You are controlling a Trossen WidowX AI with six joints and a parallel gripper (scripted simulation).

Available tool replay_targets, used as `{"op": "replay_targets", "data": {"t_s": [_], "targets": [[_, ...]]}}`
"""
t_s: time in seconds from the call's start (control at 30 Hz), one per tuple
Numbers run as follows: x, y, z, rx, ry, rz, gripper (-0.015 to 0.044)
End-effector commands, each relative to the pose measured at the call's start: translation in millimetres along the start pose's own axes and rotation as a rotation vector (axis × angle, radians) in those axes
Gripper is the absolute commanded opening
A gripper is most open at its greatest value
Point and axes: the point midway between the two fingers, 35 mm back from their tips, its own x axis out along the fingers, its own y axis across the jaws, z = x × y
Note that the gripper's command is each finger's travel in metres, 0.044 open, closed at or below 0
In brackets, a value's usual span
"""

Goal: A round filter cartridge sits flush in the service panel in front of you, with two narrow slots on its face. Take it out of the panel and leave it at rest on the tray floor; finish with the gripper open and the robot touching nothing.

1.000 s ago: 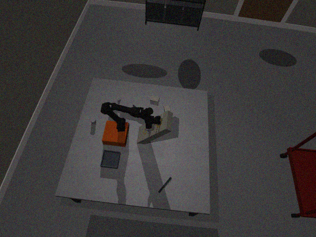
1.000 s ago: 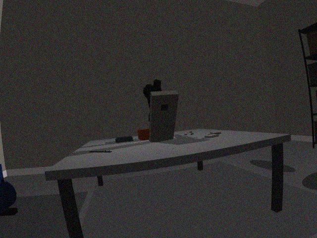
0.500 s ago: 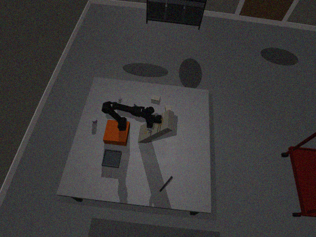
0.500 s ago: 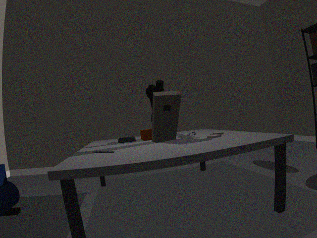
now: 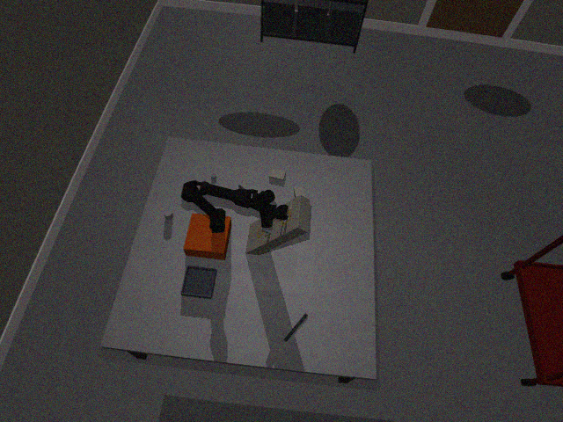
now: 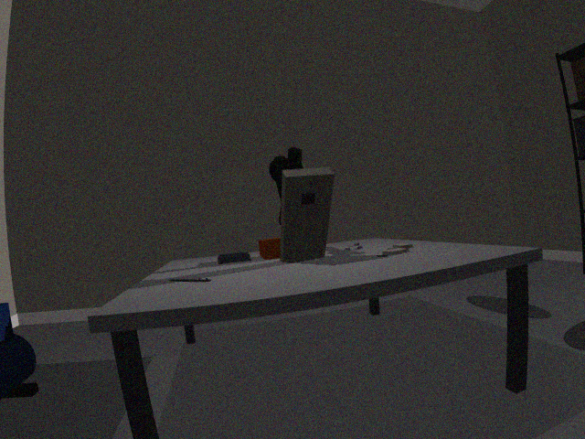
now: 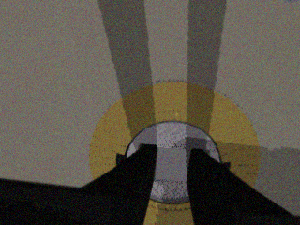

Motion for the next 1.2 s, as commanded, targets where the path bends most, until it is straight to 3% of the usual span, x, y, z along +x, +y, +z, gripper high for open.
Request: {"op": "replay_targets", "data": {"t_s": [0.0, 0.4, 1.17], "targets": [[-13, 1, -1, 0.0, 0.001, -0.004, 0.0], [-69, 0, -2, -0.001, 0.01, -0.002, 0.0], [-65, -46, 14, -0.001, 0.01, -0.004, 0.0]]}}
